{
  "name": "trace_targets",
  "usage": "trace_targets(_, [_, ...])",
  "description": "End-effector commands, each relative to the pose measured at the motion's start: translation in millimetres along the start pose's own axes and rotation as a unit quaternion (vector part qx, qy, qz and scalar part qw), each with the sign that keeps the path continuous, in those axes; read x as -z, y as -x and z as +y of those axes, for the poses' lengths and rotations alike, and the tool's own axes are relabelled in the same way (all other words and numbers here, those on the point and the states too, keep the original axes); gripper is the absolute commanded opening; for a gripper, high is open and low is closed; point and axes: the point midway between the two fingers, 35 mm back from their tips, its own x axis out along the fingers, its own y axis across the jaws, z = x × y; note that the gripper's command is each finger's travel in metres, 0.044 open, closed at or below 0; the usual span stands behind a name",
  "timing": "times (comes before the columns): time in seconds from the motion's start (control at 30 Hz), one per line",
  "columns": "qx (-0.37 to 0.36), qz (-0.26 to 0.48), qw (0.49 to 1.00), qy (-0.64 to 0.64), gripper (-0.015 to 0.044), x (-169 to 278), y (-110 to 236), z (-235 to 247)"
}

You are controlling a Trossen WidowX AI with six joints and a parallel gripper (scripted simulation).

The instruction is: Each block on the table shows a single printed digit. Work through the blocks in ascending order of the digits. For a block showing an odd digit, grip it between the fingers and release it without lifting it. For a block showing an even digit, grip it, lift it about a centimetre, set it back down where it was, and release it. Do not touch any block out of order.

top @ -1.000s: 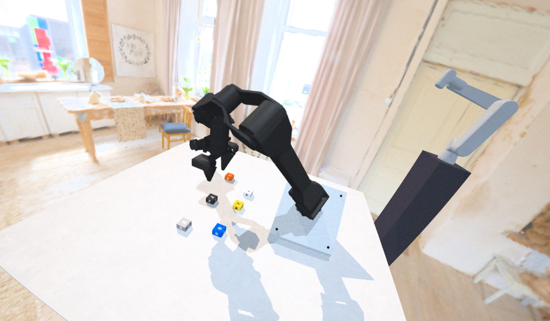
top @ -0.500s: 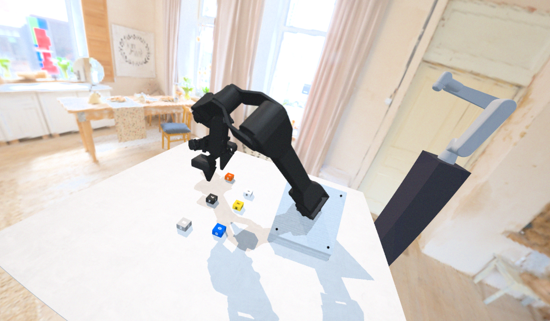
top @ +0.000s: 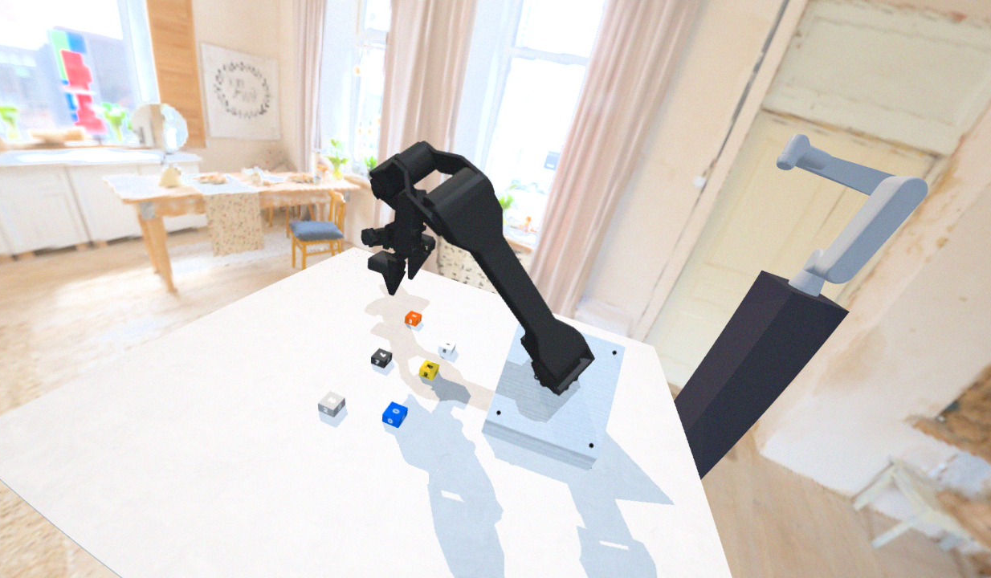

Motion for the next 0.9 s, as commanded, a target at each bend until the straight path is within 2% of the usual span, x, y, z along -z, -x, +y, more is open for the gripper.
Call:
trace_targets(0.0, [-0.003, 0.005, 1.000, -0.005, 0.0400, 6.4, -6.0, -56.3])
trace_targets(0.1, [-0.004, 0.006, 1.000, -0.005, 0.0400, 10.0, -8.2, -78.3])
trace_targets(0.87, [-0.004, 0.006, 1.000, -0.005, 0.0400, 9.6, -7.6, -75.8])
